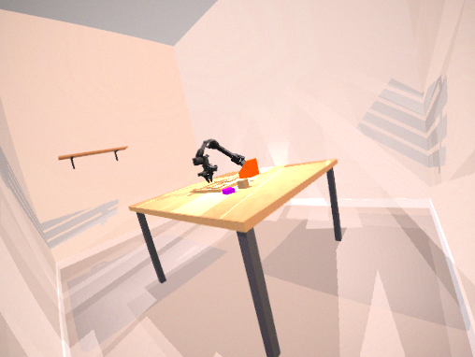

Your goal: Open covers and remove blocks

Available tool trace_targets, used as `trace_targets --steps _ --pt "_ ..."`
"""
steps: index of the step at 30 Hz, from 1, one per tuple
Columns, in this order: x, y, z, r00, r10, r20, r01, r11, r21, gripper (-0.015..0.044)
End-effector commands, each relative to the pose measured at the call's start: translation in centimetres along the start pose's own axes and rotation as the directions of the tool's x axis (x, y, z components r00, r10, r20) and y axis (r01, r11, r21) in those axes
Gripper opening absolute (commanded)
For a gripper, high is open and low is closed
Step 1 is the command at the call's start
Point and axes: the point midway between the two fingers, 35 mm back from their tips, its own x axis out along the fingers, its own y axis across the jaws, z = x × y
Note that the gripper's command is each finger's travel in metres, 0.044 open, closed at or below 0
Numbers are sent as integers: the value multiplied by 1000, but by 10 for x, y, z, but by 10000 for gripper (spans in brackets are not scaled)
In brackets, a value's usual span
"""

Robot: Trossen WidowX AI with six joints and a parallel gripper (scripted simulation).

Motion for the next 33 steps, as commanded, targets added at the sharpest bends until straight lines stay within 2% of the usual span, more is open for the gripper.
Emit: trace_targets --steps 1,33 --pt "1 0 0 1000 1 -5 -1 1000 -4 144" --pt "23 1 0 1000 1 -6 -1 1000 -4 144"
